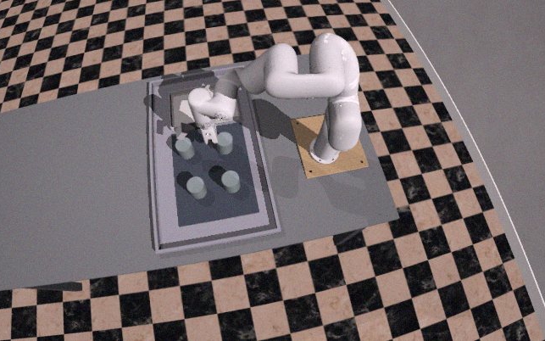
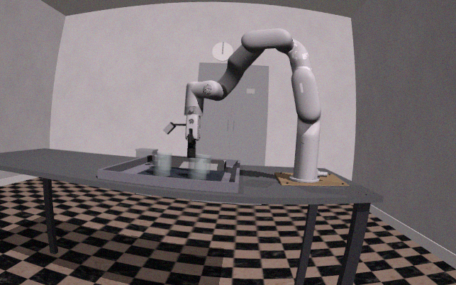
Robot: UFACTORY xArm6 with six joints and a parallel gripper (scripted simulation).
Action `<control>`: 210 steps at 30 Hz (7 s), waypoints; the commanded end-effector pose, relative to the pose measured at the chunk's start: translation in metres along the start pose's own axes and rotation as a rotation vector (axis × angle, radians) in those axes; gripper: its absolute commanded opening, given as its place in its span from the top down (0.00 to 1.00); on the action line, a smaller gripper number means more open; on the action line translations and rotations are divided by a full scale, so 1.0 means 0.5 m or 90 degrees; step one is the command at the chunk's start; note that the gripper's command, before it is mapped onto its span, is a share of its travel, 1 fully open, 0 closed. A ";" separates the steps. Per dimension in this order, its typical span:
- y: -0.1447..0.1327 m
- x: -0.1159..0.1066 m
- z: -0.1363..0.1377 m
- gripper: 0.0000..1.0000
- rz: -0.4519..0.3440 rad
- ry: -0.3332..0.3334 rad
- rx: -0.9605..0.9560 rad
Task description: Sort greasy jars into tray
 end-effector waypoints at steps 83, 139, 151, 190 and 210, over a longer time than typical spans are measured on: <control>0.037 0.004 -0.005 1.00 0.002 0.000 0.000; 0.036 -0.134 -0.005 1.00 0.002 0.000 0.000; 0.020 -0.149 -0.101 1.00 0.002 0.000 0.000; -0.018 0.004 -0.340 1.00 0.002 0.000 0.000; -0.021 0.004 -0.340 1.00 0.002 0.000 0.000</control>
Point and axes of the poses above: the point where the finger pads meet when closed, its own x axis out along the fingers, its own z axis across the jaws, y = z × x, the point moved 10 cm from there along -x, back along the fingers, and after that the axes turned 8 degrees about x, right-handed, at the moved point
